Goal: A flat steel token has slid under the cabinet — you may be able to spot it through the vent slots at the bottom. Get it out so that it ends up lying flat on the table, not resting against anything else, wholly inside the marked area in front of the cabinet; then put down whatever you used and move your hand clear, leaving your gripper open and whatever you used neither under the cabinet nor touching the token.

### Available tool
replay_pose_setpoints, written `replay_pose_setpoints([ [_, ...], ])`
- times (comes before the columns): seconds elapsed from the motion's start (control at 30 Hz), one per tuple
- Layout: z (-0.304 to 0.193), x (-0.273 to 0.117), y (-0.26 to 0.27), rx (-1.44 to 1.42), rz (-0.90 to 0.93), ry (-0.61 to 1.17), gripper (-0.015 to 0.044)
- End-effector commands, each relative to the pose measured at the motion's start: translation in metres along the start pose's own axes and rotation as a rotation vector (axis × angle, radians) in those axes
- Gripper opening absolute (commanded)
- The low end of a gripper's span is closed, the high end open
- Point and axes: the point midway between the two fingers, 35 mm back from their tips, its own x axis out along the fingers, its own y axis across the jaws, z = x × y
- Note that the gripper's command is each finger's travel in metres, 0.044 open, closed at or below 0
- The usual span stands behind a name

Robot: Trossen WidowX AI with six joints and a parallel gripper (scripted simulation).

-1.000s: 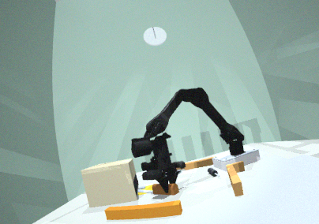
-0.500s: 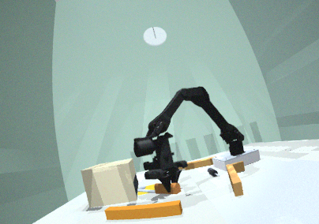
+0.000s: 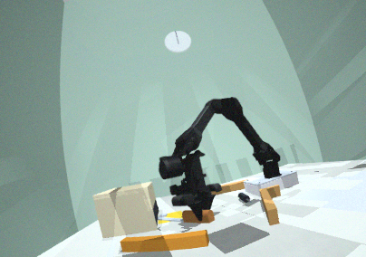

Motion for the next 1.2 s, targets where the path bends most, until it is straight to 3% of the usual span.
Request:
replay_pose_setpoints([
  [0.0, -0.008, 0.001, -0.001, 0.0, -0.003, -0.001, 0.0],
  [1.17, -0.072, 0.001, 0.004, 0.0, -0.003, 0.004, 0.0],
])
